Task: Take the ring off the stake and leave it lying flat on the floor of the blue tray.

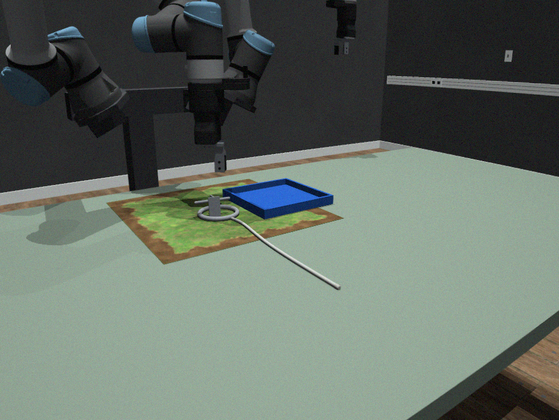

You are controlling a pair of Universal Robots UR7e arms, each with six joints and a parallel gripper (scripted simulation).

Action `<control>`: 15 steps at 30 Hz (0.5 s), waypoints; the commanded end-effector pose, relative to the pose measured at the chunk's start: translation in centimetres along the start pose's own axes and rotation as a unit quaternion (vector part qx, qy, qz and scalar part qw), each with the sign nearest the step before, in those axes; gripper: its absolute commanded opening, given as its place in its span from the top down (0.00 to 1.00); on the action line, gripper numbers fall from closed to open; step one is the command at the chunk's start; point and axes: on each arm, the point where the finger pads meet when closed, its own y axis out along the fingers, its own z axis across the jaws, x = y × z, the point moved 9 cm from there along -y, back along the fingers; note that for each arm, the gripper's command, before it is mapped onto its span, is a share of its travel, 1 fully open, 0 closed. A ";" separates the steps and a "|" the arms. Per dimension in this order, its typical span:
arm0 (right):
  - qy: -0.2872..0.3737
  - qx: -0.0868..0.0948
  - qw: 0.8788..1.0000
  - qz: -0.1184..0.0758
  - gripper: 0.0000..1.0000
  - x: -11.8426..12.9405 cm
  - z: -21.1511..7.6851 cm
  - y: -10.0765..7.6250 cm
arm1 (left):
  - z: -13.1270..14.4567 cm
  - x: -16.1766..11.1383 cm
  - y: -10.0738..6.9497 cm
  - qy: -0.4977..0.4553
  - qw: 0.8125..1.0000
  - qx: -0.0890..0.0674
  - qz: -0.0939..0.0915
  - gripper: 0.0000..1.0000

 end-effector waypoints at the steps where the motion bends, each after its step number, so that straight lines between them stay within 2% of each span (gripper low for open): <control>1: 0.000 0.000 1.000 0.002 0.67 0.0 0.0 -0.1 | 0.1 -0.1 0.0 -0.002 1.000 0.001 0.000 0.00; 15: 0.000 -0.001 1.000 0.000 0.67 0.1 0.0 0.4 | 0.1 -0.1 0.0 -0.002 1.000 0.001 0.000 0.00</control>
